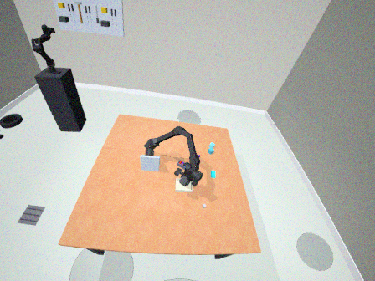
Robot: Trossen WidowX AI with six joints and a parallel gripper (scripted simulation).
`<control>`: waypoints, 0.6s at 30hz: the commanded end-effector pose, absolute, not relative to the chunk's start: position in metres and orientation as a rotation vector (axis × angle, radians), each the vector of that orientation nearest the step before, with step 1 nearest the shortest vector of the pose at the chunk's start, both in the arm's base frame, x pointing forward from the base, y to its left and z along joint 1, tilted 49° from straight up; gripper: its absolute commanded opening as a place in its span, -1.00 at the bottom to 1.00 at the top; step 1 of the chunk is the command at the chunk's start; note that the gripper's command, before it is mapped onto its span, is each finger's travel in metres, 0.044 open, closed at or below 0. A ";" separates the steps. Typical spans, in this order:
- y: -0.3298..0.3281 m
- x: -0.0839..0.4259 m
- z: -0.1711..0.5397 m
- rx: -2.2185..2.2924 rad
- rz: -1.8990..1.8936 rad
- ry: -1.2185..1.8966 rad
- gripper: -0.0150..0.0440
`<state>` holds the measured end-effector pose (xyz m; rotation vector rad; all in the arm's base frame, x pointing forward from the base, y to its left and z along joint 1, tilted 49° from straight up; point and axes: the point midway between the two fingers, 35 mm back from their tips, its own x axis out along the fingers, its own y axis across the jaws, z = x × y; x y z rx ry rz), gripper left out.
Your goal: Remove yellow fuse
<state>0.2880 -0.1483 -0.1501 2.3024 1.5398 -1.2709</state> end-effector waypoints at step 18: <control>-0.175 0.281 -0.126 2.311 -1.278 1.542 0.63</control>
